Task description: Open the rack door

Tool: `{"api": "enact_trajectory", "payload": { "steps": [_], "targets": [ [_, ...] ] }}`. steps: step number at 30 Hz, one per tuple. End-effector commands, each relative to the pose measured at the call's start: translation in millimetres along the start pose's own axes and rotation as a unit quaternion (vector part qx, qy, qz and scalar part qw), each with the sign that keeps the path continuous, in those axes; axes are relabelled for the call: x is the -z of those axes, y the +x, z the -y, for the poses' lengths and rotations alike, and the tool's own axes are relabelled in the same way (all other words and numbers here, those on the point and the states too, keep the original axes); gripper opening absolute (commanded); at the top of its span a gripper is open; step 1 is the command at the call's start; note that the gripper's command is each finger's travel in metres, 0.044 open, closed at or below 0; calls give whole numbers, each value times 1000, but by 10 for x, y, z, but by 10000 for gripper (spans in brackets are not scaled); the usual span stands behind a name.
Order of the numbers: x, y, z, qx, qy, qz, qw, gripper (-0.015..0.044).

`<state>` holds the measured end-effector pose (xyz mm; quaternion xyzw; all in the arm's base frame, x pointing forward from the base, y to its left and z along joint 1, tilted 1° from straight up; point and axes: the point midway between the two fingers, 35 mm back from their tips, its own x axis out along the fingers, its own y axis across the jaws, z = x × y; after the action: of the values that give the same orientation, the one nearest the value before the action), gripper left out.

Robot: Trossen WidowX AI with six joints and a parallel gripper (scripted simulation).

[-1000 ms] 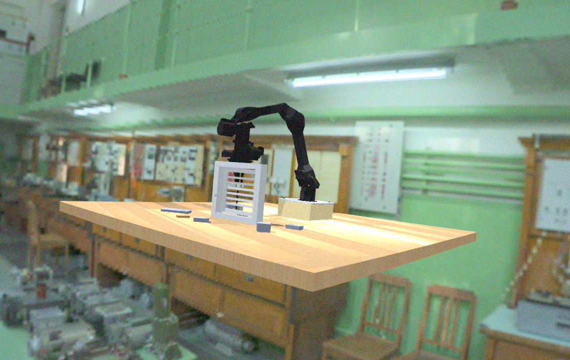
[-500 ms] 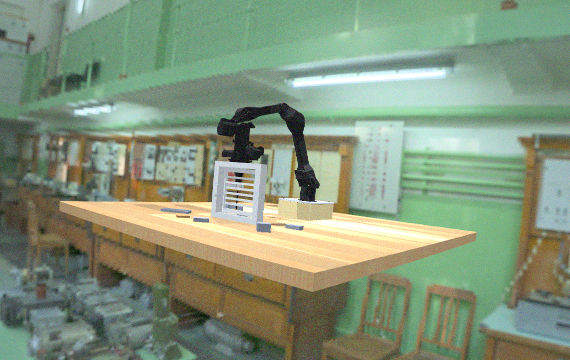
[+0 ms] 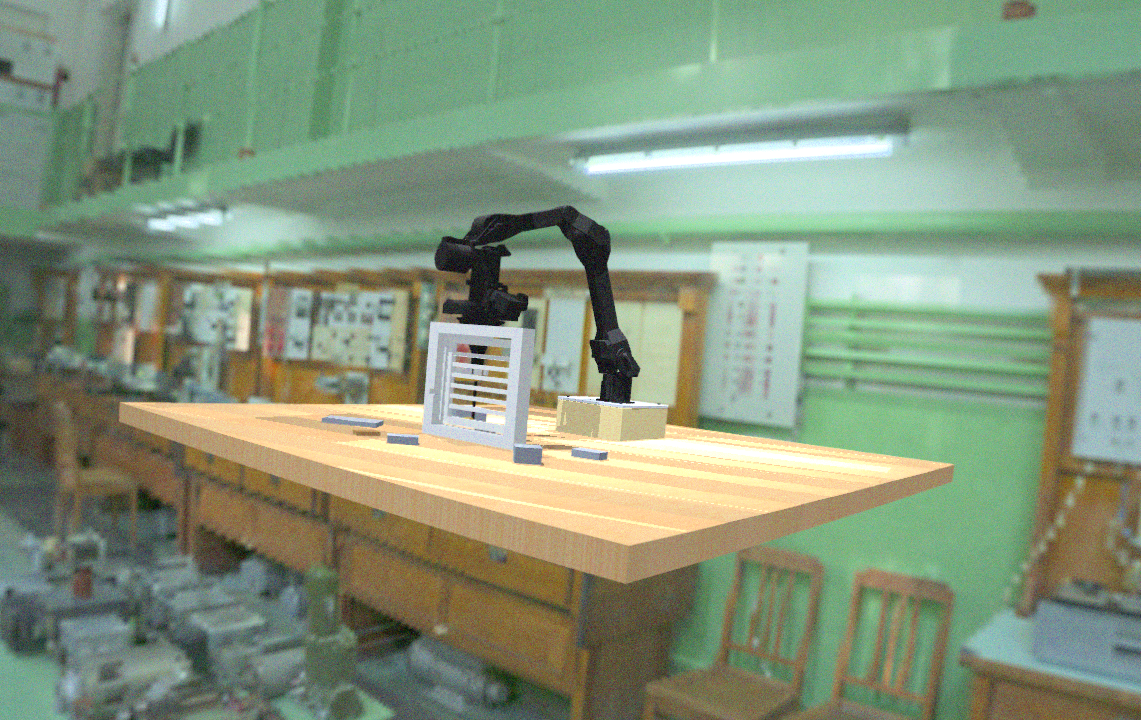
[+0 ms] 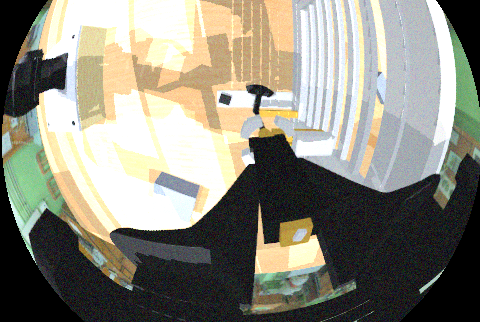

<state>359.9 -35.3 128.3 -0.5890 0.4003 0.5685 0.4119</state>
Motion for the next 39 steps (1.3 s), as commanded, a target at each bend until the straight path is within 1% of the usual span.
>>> {"api": "enact_trajectory", "payload": {
  "steps": [1,17,39],
  "targets": [
    [-26,5,-45,-3,34,2,999,13],
    [-142,4,-235,-4,199,2,980,13],
    [-514,7,-617,-7,385,2,923,13]
  ]
}}
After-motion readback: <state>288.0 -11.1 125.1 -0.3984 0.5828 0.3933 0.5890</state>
